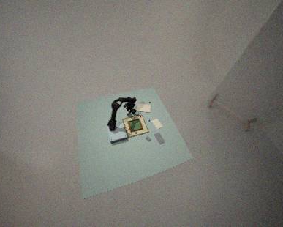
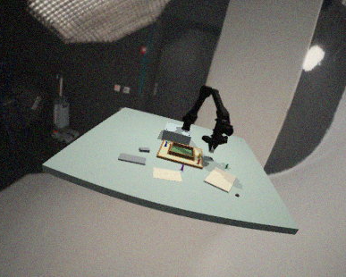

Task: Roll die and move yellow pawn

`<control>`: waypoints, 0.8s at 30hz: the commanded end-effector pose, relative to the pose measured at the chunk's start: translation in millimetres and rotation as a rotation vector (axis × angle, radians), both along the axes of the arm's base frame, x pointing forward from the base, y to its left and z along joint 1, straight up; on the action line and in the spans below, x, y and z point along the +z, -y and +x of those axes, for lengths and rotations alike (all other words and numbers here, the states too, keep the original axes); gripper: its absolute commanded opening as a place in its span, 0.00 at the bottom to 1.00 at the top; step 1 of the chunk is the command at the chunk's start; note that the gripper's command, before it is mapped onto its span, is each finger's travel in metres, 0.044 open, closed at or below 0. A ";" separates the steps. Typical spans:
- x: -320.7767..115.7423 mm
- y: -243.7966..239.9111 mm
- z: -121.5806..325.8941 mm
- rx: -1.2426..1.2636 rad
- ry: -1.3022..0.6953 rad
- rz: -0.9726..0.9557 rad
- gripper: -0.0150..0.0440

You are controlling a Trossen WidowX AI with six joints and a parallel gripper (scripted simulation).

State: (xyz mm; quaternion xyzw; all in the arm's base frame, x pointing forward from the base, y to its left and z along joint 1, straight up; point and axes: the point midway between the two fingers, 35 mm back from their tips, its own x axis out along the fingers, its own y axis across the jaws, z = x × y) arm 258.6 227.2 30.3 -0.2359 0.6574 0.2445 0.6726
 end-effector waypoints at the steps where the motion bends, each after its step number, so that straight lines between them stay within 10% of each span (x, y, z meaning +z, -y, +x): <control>1: 33.4 0.0 0.5 -0.004 0.006 0.002 0.25; 24: 50.8 69.0 29.5 -0.210 0.005 0.001 0.25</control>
